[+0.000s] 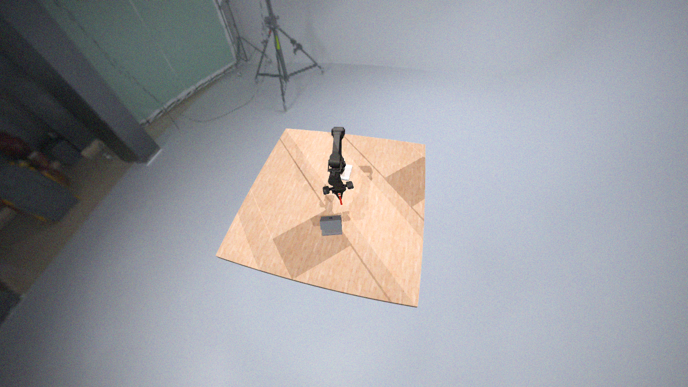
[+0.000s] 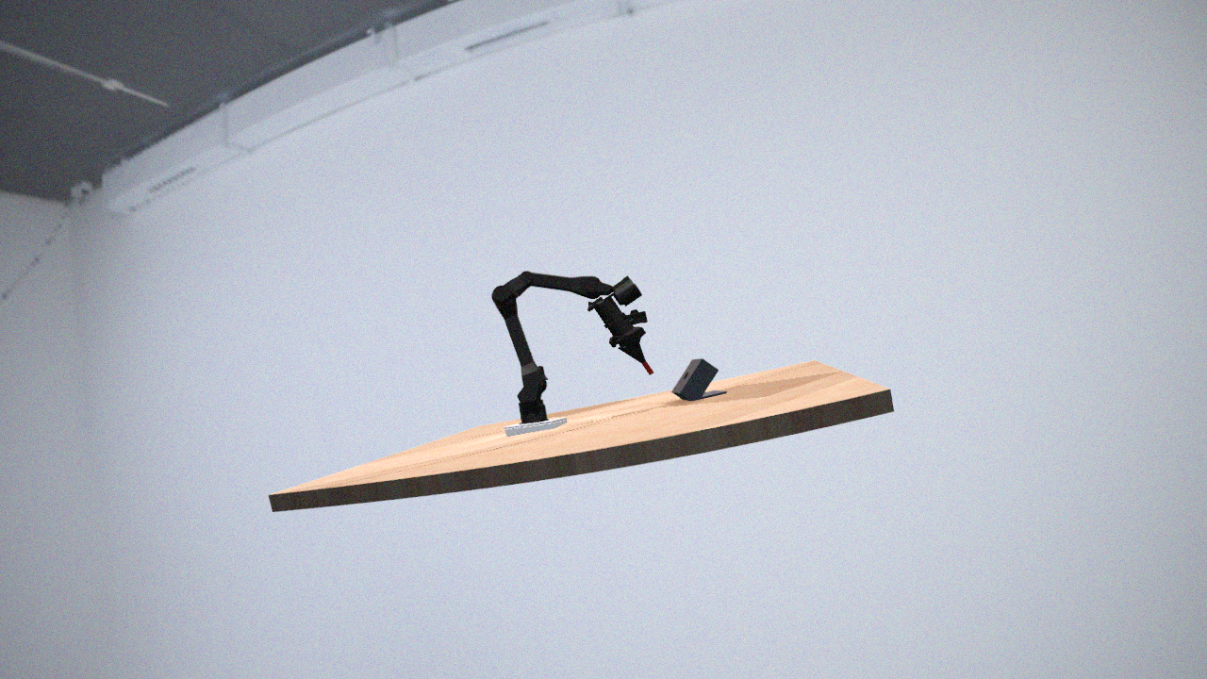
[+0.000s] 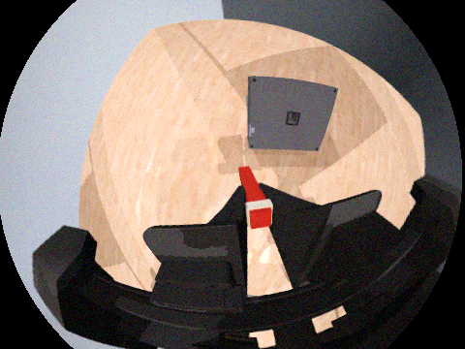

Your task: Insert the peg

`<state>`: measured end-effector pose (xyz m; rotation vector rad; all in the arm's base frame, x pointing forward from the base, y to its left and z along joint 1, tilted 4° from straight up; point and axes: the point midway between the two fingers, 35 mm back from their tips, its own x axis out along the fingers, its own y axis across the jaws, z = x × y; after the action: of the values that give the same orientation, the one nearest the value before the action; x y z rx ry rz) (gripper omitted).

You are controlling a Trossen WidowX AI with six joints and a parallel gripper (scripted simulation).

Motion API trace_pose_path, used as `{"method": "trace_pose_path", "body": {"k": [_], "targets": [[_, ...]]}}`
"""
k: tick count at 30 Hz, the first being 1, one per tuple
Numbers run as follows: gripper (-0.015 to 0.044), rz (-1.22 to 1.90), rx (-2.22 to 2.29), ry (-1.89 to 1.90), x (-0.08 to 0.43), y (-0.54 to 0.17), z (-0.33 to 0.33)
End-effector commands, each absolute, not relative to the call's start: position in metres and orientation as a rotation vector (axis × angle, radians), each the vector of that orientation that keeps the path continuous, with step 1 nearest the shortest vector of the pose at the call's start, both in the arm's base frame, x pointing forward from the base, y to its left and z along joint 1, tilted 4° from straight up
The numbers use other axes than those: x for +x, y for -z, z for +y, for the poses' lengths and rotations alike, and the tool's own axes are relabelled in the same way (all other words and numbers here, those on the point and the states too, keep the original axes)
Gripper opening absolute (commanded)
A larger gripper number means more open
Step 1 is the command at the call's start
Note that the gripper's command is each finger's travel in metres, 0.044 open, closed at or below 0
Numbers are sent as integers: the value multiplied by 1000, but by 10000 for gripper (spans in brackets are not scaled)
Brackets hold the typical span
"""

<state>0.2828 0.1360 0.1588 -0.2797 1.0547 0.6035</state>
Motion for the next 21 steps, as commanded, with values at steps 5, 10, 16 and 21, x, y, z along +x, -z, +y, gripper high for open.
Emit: {"method": "trace_pose_path", "body": {"k": [5,10,16,21], "targets": [[0,991,-251,-590,289,-164,127],[0,962,-235,-580,292,-166,122],[0,926,-218,-567,296,-168,115],[0,896,-205,-555,299,-169,110]]}}
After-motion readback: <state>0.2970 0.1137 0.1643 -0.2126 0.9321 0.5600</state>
